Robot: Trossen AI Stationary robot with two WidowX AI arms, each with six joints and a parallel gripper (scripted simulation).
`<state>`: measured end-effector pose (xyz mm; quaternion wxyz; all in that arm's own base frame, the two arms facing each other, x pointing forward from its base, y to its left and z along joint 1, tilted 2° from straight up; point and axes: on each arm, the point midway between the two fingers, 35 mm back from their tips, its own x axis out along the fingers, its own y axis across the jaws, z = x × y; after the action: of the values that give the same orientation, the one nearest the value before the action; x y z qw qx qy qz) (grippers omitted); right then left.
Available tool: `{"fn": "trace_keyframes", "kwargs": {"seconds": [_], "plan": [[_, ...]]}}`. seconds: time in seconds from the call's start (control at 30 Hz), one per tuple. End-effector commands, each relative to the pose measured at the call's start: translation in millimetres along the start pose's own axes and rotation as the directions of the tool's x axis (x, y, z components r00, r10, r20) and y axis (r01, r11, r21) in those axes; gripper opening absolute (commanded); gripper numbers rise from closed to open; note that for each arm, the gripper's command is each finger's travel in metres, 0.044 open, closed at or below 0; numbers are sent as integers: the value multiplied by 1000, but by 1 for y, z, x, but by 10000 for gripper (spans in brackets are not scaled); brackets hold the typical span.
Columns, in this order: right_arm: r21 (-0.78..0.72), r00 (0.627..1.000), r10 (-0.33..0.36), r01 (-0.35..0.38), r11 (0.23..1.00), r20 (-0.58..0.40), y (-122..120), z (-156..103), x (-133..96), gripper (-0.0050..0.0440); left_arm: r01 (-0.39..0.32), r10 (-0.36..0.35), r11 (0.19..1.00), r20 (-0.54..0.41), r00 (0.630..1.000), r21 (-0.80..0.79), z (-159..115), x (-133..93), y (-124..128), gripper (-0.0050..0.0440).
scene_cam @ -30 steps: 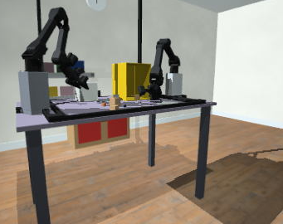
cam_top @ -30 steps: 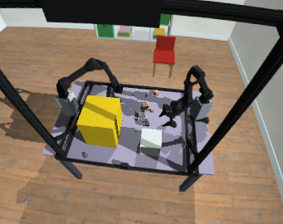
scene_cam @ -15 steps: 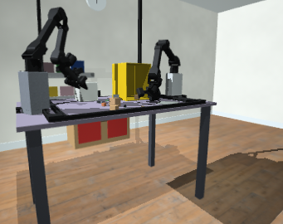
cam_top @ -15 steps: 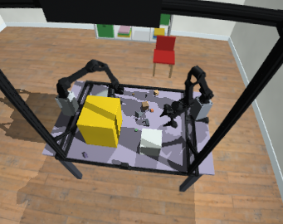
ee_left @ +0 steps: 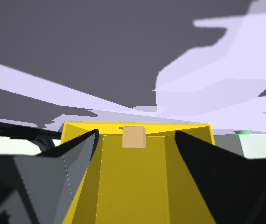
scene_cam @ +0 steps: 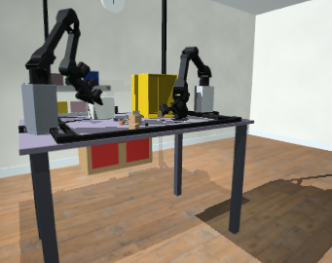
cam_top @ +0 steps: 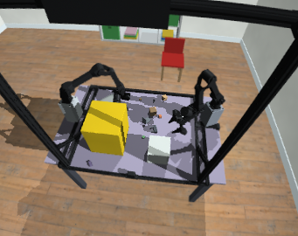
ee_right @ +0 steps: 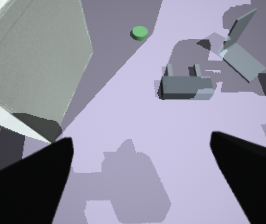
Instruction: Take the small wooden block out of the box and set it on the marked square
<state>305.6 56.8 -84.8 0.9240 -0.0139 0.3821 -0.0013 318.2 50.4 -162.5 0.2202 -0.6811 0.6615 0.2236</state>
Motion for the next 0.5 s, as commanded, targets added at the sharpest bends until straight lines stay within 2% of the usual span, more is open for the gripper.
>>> {"fn": "trace_keyframes", "kwargs": {"seconds": [0.0, 0.47], "plan": [[6, 1000, -6, 6, 1000, 2, -1, 0, 0, 400, 1, -1, 1000, -1, 1000, -1, -5, 5, -1, 400], [6, 1000, -6, 6, 1000, 2, -1, 0, 0, 400, 1, -1, 1000, -1, 1000, -1, -14, 19, -1, 400]]}}
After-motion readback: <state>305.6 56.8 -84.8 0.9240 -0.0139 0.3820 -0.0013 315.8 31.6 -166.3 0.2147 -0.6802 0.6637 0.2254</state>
